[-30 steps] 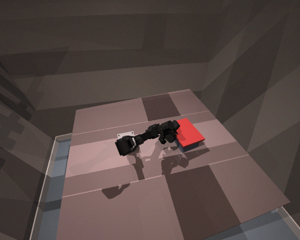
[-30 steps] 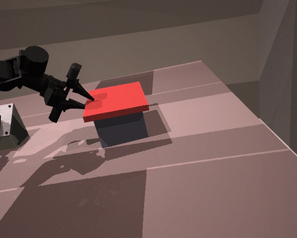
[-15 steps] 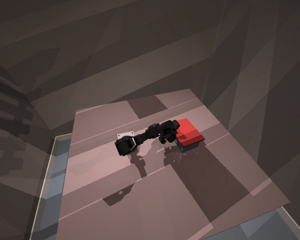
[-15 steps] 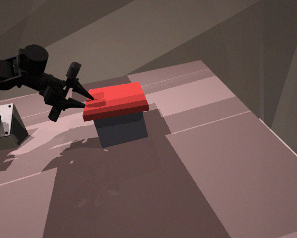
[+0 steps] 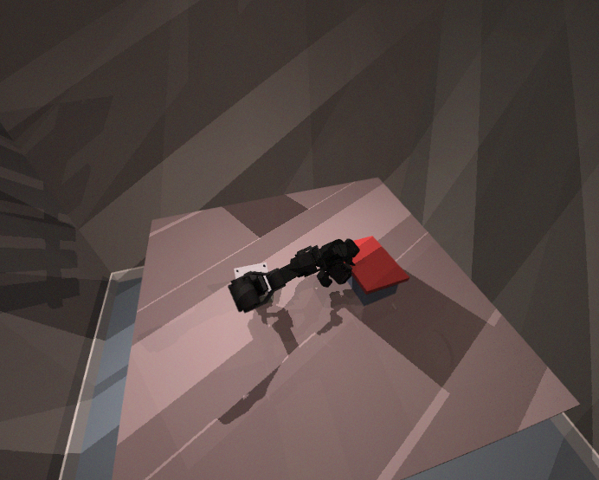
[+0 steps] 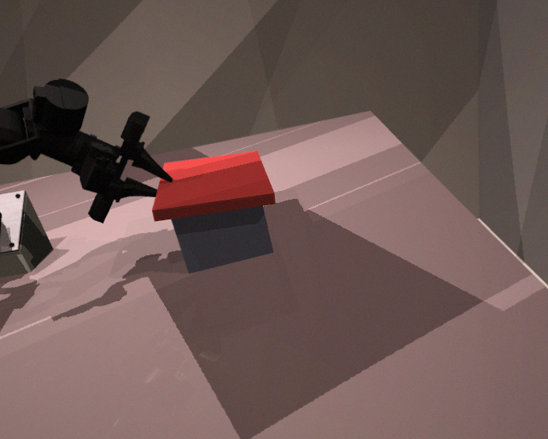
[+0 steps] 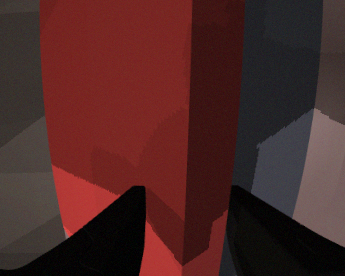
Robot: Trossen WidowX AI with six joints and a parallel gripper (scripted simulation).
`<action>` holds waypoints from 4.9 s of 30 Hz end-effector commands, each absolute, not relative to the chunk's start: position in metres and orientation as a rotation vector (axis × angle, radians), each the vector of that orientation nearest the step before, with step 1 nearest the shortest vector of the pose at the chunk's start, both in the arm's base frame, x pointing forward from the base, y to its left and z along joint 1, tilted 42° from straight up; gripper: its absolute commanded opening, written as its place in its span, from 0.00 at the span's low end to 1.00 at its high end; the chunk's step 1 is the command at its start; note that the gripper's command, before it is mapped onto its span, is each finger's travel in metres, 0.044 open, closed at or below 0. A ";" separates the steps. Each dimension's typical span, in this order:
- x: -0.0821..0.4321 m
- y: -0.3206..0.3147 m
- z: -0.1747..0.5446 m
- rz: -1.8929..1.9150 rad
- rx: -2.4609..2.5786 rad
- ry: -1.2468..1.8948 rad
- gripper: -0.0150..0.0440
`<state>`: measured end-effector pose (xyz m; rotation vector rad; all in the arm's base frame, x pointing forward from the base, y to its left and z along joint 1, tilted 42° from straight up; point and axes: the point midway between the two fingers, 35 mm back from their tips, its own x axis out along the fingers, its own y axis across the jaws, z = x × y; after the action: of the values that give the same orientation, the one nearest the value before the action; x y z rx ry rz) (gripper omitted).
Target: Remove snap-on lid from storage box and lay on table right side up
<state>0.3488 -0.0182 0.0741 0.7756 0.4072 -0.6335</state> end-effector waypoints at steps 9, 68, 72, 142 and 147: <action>0.350 -0.018 0.074 -0.634 0.776 0.407 0.25; 0.354 -0.018 0.074 -0.633 0.776 0.407 0.25; 0.355 -0.018 0.074 -0.633 0.776 0.407 0.25; 0.386 0.033 0.127 -0.636 0.778 0.405 0.25; 0.392 0.037 0.131 -0.636 0.779 0.405 0.25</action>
<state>0.3866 0.0315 0.1252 0.7706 0.4114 -0.6449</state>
